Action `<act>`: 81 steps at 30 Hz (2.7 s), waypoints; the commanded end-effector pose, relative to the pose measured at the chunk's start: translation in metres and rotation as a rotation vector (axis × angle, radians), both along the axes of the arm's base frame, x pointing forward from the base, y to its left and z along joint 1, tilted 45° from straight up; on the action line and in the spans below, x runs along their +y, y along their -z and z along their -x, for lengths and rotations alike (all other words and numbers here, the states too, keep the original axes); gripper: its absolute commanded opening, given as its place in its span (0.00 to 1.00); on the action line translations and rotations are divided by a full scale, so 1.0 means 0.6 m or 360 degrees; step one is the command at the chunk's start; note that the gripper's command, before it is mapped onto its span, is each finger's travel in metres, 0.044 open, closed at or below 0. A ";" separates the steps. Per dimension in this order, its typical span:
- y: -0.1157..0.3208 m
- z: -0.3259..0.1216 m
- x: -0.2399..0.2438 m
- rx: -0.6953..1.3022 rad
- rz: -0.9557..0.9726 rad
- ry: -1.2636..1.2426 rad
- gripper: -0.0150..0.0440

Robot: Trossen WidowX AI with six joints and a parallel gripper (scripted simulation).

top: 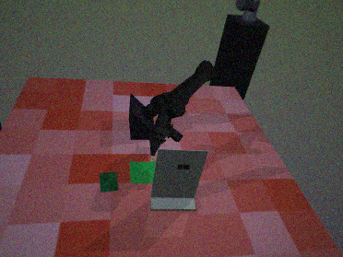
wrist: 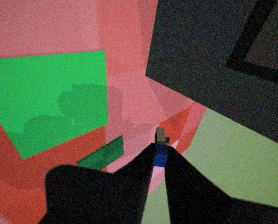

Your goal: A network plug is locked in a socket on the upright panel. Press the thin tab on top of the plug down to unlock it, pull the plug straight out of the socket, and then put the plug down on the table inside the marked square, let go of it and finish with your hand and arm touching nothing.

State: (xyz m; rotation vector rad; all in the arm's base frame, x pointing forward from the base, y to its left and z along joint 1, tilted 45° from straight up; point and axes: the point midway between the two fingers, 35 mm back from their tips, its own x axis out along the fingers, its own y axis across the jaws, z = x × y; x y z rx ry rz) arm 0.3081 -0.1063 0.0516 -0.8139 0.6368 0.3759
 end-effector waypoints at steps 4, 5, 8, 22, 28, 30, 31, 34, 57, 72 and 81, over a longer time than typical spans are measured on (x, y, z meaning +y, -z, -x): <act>0.028 0.009 0.005 0.0060 -0.0101 -0.0131 0.25; 0.032 0.010 0.006 0.0067 -0.0117 -0.0147 0.25; 0.042 0.015 0.008 0.0081 -0.0165 -0.0198 0.25; 0.079 0.036 0.022 0.0064 -0.0418 -0.0421 0.25; 0.083 0.036 0.024 0.0060 -0.0430 -0.0430 0.25; 0.086 0.035 0.027 0.0061 -0.0430 -0.0430 0.25; 0.088 0.035 0.028 0.0062 -0.0430 -0.0430 0.25; 0.093 0.033 0.032 0.0063 -0.0429 -0.0430 0.25; 0.129 0.025 0.065 0.0066 -0.0427 -0.0427 0.25; 0.148 0.024 0.088 0.0062 -0.0430 -0.0424 0.25; 0.151 0.022 0.093 0.0061 -0.0431 -0.0423 0.25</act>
